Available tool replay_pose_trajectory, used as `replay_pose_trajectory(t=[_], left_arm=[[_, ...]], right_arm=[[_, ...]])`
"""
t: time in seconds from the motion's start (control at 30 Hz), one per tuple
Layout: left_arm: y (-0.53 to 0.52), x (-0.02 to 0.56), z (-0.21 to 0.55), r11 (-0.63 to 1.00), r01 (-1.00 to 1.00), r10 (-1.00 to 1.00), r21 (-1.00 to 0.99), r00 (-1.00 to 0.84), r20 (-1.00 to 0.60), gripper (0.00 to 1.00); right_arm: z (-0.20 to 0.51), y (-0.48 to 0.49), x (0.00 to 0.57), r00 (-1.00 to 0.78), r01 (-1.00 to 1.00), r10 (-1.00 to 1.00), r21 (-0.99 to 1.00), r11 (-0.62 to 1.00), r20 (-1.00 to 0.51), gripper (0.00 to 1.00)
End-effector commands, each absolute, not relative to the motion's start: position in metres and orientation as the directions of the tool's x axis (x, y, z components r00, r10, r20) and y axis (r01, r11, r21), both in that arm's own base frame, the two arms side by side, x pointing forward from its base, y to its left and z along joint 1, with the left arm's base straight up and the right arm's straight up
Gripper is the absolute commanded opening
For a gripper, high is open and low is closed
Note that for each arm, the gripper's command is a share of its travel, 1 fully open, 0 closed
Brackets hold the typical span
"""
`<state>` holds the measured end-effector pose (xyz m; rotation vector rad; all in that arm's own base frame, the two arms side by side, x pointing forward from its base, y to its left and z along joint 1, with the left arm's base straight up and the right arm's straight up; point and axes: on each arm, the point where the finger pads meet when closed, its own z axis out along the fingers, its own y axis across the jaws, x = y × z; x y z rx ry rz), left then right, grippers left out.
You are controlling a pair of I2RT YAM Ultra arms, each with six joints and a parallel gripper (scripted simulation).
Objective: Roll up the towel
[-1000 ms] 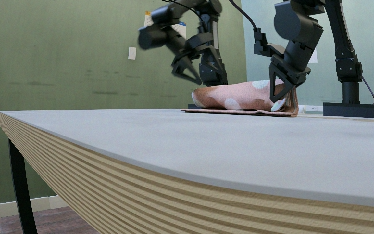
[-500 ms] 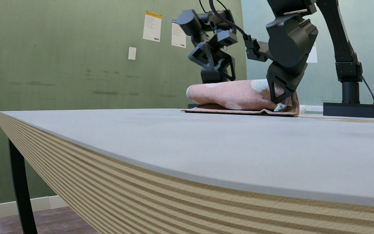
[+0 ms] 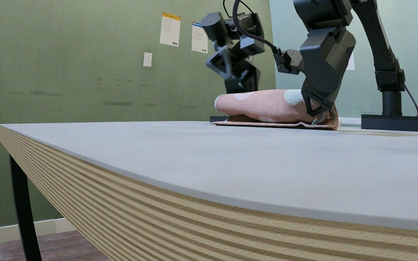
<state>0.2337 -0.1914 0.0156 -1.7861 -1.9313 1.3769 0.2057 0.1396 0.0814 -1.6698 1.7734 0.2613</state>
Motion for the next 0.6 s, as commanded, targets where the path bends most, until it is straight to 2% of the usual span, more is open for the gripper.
replay_pose_trajectory(t=[0.0,0.23,0.57], left_arm=[[-0.191,0.235,0.005,-0.152,0.691,0.86,-0.707,-0.259,-0.439,0.36],[-0.191,0.235,0.005,-0.152,0.691,0.86,-0.707,-0.259,-0.439,0.36],[-0.191,0.235,0.005,-0.152,0.691,0.86,-0.707,-0.259,-0.439,0.36]], right_arm=[[0.098,0.143,0.222,0.159,-0.937,-0.781,-0.342,0.074,-0.604,0.98],[0.09,0.142,0.223,0.163,-0.937,-0.78,-0.342,0.069,-0.604,0.98],[0.039,0.143,0.22,0.167,-0.938,-0.779,-0.342,0.064,-0.604,0.98]])
